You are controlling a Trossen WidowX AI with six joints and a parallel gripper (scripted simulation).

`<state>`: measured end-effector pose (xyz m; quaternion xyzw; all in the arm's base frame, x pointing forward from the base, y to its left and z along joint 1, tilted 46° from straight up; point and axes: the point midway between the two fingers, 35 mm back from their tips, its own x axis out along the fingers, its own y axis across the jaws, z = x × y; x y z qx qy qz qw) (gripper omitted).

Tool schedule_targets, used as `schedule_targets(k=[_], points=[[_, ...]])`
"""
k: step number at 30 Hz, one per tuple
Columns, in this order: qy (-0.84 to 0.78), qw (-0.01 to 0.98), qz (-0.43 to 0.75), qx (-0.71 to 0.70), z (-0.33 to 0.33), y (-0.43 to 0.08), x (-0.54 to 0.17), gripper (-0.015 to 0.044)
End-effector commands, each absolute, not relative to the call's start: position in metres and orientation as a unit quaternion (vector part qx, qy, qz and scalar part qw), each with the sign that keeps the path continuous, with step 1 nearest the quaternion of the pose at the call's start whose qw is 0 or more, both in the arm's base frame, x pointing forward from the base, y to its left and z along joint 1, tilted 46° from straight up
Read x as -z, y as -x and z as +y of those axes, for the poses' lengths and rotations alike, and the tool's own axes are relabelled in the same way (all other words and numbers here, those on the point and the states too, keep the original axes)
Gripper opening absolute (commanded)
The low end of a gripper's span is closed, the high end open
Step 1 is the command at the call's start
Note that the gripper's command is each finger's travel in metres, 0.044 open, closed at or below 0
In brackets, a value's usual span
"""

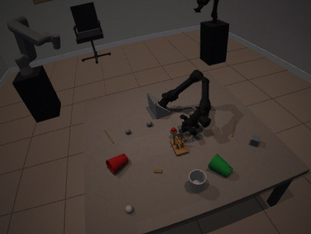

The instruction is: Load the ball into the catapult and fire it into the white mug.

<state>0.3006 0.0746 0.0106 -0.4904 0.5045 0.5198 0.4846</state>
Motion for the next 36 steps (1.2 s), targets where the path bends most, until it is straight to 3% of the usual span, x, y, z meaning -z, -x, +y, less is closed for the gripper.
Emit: schedule_targets(k=[1, 5, 13, 17, 33, 36], points=[[0.486, 0.481, 0.507, -0.524, 0.083, -0.297, 0.0, 0.0], [0.487, 0.481, 0.507, -0.524, 0.08, -0.301, -0.01, 0.0], [0.492, 0.483, 0.504, -0.52, 0.039, -0.31, -0.125, 0.0], [0.492, 0.483, 0.503, -0.52, 0.036, -0.308, -0.134, 0.0], [0.342, 0.658, 0.52, -0.424, 0.034, -0.387, -0.108, 0.042], [0.306, 0.688, 0.519, -0.404, 0.03, -0.403, -0.107, 0.044]])
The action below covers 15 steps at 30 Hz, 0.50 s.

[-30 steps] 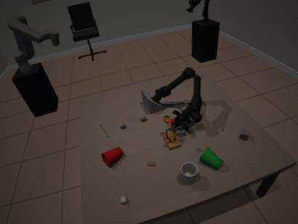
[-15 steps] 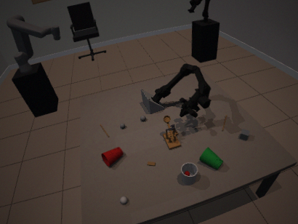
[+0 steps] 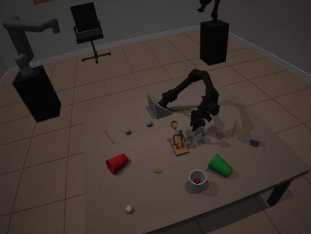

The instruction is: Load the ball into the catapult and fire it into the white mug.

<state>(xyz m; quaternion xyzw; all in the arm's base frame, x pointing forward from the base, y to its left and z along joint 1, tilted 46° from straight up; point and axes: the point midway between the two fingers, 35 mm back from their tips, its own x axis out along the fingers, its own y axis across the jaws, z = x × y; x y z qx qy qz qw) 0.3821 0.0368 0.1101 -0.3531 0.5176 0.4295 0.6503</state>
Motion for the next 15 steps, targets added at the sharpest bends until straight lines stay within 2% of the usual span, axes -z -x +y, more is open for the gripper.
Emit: schedule_targets(k=[1, 15], points=[[0.294, 0.698, 0.518, -0.397, 0.029, -0.408, -0.106, 0.044], [0.119, 0.811, 0.493, -0.292, -0.011, -0.483, -0.102, 0.044]])
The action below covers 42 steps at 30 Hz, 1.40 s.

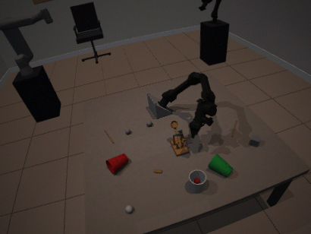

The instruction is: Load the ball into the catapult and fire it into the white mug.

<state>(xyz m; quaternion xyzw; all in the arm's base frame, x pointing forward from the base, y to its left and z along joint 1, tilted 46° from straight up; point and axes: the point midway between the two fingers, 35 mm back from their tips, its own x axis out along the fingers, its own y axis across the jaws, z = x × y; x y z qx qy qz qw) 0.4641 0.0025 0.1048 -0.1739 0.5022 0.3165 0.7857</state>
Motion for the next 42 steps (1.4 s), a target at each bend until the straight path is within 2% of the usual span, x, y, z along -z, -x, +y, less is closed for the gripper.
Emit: schedule_targets(k=[1, 15, 30, 42], points=[[0.105, 0.816, 0.49, -0.286, -0.013, -0.488, -0.101, 0.044], [-0.102, 0.866, 0.435, -0.223, -0.063, -0.543, -0.1, 0.044], [-0.321, 0.855, 0.359, -0.192, -0.133, -0.57, -0.102, 0.044], [-0.339, 0.851, 0.352, -0.191, -0.14, -0.571, -0.102, 0.044]])
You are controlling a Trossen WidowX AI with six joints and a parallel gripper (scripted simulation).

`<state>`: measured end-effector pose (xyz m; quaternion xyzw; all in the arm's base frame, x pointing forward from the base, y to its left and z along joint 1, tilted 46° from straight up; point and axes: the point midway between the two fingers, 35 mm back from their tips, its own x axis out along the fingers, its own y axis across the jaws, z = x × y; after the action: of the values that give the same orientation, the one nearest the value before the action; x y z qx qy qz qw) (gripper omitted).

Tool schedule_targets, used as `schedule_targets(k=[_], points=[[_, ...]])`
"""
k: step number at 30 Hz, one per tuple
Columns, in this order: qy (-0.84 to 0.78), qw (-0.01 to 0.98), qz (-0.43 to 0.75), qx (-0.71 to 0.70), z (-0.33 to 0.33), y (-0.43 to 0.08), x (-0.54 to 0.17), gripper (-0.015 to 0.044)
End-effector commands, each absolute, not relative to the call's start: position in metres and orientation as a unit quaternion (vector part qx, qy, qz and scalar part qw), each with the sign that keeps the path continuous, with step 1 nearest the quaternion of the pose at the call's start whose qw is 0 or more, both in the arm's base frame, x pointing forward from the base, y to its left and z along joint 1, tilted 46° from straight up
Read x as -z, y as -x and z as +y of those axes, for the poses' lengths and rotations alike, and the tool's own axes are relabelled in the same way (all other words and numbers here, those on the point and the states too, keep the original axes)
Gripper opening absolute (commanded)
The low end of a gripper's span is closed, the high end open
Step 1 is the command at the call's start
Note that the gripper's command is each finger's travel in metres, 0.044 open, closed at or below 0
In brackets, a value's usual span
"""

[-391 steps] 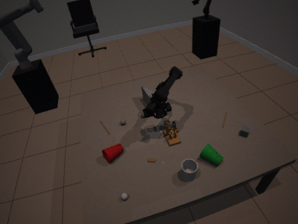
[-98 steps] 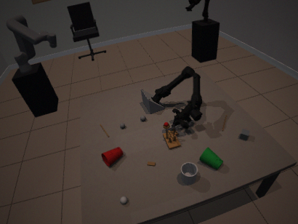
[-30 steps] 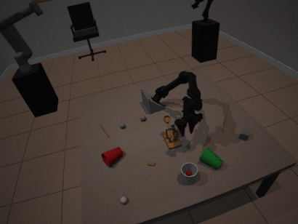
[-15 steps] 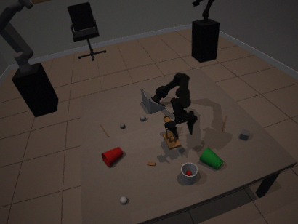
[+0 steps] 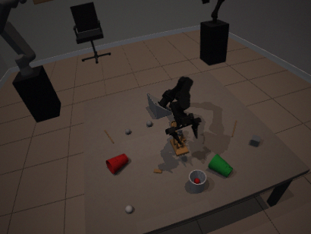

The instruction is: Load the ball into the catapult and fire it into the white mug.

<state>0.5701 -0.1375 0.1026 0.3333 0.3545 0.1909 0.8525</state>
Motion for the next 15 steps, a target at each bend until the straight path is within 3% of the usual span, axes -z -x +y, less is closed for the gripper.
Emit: schedule_targets(k=[1, 15], points=[[-0.339, 0.851, 0.352, -0.191, -0.1396, -0.571, -0.1019, 0.044], [-0.339, 0.851, 0.352, -0.191, -0.1405, -0.5711, -0.1029, 0.044]])
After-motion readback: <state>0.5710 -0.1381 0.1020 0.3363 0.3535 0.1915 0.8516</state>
